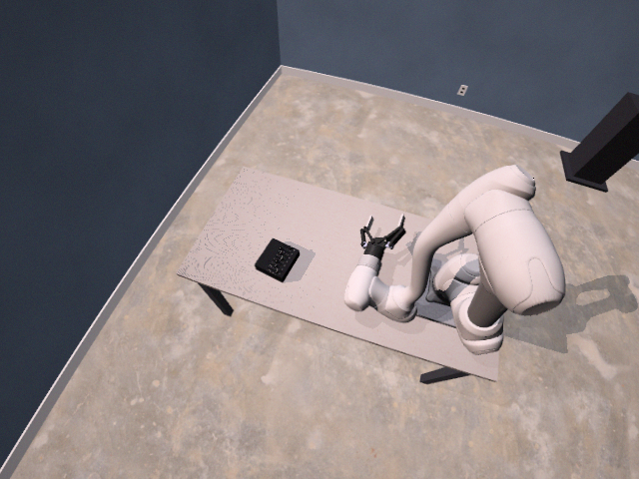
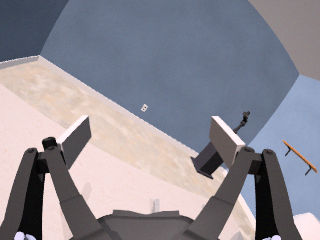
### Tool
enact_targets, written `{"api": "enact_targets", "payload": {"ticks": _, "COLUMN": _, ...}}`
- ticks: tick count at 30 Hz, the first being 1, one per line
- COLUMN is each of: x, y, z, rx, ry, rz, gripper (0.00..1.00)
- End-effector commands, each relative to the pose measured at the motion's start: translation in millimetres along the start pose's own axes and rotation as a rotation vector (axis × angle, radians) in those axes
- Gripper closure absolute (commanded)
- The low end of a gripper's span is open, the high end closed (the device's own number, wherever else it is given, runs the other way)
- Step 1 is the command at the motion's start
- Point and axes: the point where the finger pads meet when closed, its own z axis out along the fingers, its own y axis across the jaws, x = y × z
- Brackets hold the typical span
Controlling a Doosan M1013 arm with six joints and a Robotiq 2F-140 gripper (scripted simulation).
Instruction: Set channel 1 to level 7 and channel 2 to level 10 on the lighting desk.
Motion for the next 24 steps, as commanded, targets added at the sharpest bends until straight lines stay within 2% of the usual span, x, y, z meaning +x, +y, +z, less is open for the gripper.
{"api": "enact_targets", "payload": {"ticks": 1, "x": 0, "y": 0, "z": 0, "rx": 0.000, "ry": 0.000, "rz": 0.000, "gripper": 0.00}}
{"api": "enact_targets", "payload": {"ticks": 3, "x": 0, "y": 0, "z": 0, "rx": 0.000, "ry": -0.002, "rz": 0.002, "gripper": 0.00}}
{"api": "enact_targets", "payload": {"ticks": 5, "x": -4, "y": -7, "z": -3, "rx": -0.005, "ry": -0.045, "rz": 0.042, "gripper": 0.00}}
{"api": "enact_targets", "payload": {"ticks": 8, "x": -23, "y": -44, "z": -25, "rx": -0.037, "ry": -0.237, "rz": 0.225, "gripper": 0.00}}
{"api": "enact_targets", "payload": {"ticks": 9, "x": -23, "y": -44, "z": -25, "rx": -0.042, "ry": -0.266, "rz": 0.253, "gripper": 0.00}}
{"api": "enact_targets", "payload": {"ticks": 10, "x": -30, "y": -66, "z": -41, "rx": -0.053, "ry": -0.302, "rz": 0.290, "gripper": 0.00}}
{"api": "enact_targets", "payload": {"ticks": 11, "x": -30, "y": -66, "z": -41, "rx": -0.061, "ry": -0.344, "rz": 0.330, "gripper": 0.00}}
{"api": "enact_targets", "payload": {"ticks": 12, "x": -33, "y": -91, "z": -60, "rx": -0.074, "ry": -0.383, "rz": 0.371, "gripper": 0.00}}
{"api": "enact_targets", "payload": {"ticks": 14, "x": -33, "y": -94, "z": -63, "rx": -0.093, "ry": -0.461, "rz": 0.449, "gripper": 0.00}}
{"api": "enact_targets", "payload": {"ticks": 15, "x": -31, "y": -121, "z": -85, "rx": -0.108, "ry": -0.499, "rz": 0.488, "gripper": 0.00}}
{"api": "enact_targets", "payload": {"ticks": 17, "x": -31, "y": -127, "z": -89, "rx": -0.131, "ry": -0.578, "rz": 0.568, "gripper": 0.00}}
{"api": "enact_targets", "payload": {"ticks": 19, "x": -31, "y": -127, "z": -89, "rx": -0.131, "ry": -0.578, "rz": 0.568, "gripper": 0.00}}
{"api": "enact_targets", "payload": {"ticks": 20, "x": -22, "y": -163, "z": -120, "rx": -0.176, "ry": -0.692, "rz": 0.685, "gripper": 0.00}}
{"api": "enact_targets", "payload": {"ticks": 23, "x": -22, "y": -163, "z": -120, "rx": -0.213, "ry": -0.790, "rz": 0.785, "gripper": 0.00}}
{"api": "enact_targets", "payload": {"ticks": 24, "x": -4, "y": -199, "z": -150, "rx": -0.237, "ry": -0.831, "rz": 0.825, "gripper": 0.00}}
